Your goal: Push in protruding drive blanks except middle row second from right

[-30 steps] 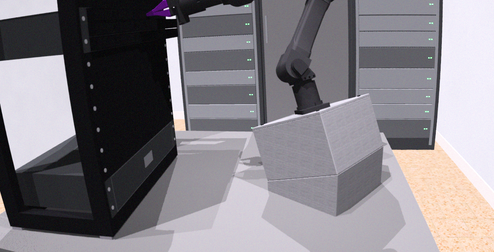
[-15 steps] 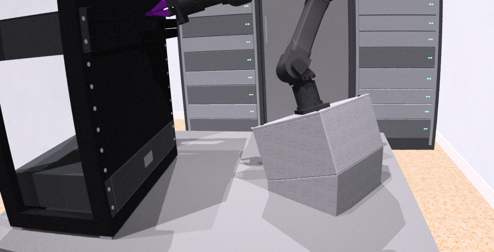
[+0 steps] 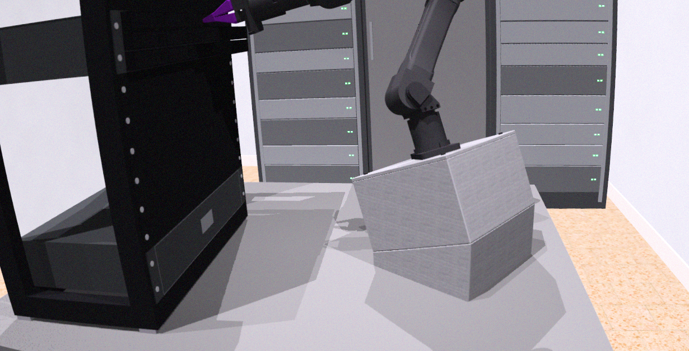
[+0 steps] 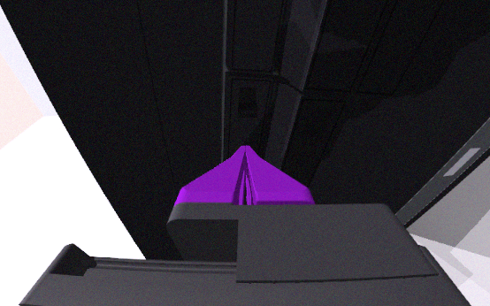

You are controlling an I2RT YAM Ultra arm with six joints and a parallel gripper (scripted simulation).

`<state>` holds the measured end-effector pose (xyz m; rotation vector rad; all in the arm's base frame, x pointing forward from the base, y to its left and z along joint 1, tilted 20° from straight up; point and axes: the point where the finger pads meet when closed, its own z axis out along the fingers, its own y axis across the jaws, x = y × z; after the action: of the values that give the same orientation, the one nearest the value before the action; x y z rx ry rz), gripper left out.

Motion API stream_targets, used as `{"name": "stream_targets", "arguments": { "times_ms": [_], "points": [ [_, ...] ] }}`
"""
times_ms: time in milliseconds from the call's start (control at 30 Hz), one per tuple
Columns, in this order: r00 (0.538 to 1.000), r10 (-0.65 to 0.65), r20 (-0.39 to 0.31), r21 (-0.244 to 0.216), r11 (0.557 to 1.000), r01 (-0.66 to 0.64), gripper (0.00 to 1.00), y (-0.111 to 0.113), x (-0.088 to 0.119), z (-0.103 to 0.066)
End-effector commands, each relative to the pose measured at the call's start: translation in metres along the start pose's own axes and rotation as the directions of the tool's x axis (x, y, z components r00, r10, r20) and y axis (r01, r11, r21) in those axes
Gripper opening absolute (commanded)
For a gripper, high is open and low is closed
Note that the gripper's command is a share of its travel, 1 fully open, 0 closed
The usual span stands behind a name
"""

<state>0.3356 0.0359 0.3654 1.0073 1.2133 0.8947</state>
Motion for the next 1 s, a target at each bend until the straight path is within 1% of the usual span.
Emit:
{"name": "stream_targets", "arguments": {
  "times_ms": [0, 267, 500, 967],
  "points": [
    [0.995, 0.102, 0.004, -0.219, 0.971, -0.098, 0.0, 0.0755, -0.0144, 0.0057],
    [0.995, 0.102, 0.004, -0.219, 0.971, -0.098, 0.0, 0.0755, -0.0146, 0.0058],
    [0.994, 0.105, 0.004, -0.219, 0.971, -0.102, 0.0, 0.0772, -0.0162, 0.0102],
    [0.995, 0.104, 0.005, -0.219, 0.971, -0.1, 0.0, 0.0773, -0.0162, 0.0102]
  ]
}}
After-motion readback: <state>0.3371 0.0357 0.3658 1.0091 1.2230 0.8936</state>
